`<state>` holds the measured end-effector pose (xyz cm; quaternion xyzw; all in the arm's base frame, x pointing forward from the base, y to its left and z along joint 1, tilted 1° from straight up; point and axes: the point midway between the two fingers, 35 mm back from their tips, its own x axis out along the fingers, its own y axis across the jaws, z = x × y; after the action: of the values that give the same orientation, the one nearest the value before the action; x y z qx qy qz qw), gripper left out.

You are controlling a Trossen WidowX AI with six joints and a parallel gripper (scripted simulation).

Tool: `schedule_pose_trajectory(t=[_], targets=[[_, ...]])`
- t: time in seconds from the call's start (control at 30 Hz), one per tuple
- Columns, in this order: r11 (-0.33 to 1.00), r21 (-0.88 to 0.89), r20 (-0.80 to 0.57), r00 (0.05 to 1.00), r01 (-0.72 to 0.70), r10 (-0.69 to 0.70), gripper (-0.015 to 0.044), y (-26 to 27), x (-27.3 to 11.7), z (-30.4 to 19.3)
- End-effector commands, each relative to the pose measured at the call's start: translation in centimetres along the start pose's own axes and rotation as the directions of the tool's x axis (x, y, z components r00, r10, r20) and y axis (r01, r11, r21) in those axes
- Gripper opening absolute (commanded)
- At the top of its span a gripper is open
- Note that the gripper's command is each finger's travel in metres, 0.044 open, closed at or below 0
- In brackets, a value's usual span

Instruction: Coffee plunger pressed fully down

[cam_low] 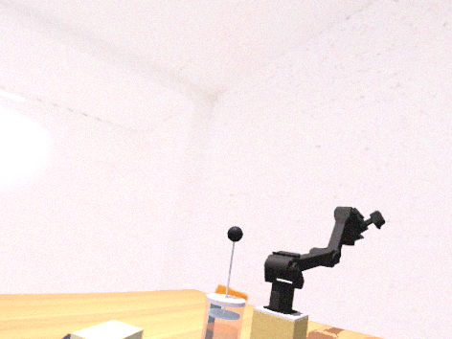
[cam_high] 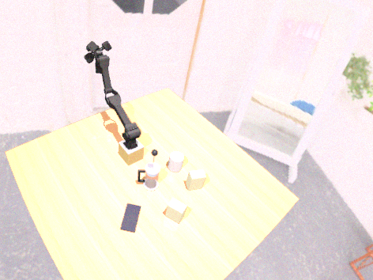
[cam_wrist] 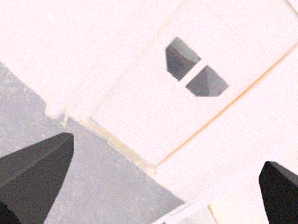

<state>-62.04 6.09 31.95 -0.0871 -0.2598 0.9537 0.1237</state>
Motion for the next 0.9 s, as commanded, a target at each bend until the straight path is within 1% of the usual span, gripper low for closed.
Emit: schedule_pose_trajectory(t=[0.0,0.03,0.17,0.27,0.4,0.6,0.73,0.87], targets=[[1.000,-0.004,0.007,1.000,0.004,-0.004,0.0426,-0.2,-0.1,0.2],[1.000,-0.012,0.022,1.000,0.013,-0.013,0.0440,-0.5,-0.2,0.6],[0.992,-0.074,0.147,0.985,0.103,-0.091,0.0440,-3.3,-2.0,4.2],[0.968,-0.127,0.270,0.947,0.216,-0.176,0.0440,-6.3,-4.3,7.6],[0.921,-0.162,0.394,0.879,0.355,-0.270,0.0440,-9.5,-7.5,11.0],[0.787,-0.170,0.567,0.712,0.593,-0.414,0.0440,-14.4,-14.2,15.6],[0.661,-0.144,0.654,0.572,0.736,-0.495,0.0440,-17.2,-19.4,17.9],[0.511,-0.094,0.712,0.417,0.854,-0.565,0.0440,-19.6,-24.9,19.4]])
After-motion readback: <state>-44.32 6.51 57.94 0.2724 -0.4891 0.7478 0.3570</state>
